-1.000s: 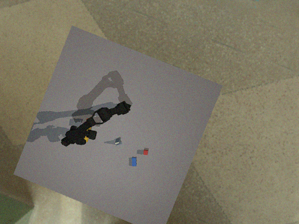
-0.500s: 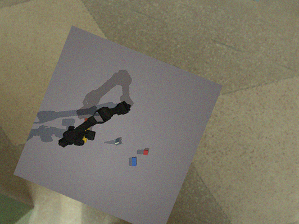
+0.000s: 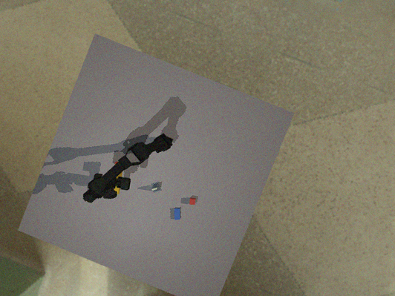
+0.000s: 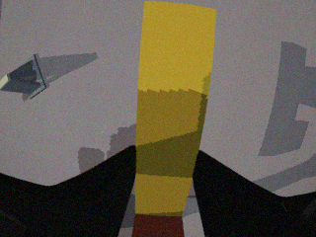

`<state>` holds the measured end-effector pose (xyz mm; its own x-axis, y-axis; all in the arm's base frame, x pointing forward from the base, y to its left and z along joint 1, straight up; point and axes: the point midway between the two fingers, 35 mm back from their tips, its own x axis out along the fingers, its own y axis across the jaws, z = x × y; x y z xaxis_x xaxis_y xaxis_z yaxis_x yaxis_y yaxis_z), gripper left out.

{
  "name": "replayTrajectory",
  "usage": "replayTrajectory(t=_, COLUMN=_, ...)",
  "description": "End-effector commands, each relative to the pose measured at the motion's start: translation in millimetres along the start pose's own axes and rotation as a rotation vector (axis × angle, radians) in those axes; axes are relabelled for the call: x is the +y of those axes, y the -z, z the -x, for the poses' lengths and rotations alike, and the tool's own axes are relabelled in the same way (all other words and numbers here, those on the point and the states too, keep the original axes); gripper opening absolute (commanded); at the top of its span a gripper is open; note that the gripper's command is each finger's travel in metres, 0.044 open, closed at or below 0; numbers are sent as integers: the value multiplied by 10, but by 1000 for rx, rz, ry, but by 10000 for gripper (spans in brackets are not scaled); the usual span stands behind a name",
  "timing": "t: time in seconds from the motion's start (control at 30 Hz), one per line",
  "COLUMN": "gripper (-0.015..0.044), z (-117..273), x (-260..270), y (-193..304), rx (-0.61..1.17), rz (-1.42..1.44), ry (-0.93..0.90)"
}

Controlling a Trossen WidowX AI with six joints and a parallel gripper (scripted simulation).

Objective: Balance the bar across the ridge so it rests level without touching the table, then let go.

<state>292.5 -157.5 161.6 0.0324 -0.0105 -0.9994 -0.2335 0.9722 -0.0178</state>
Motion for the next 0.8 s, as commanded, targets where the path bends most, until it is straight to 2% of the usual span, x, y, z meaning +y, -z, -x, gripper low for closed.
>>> replayTrajectory(t=0.0, gripper=0, z=18, x=148, y=-89, rx=1, rz=31, ry=5)
replayTrajectory(t=0.77, gripper=0, z=27, x=967, y=-493, rx=-4, rz=213, ry=-4)
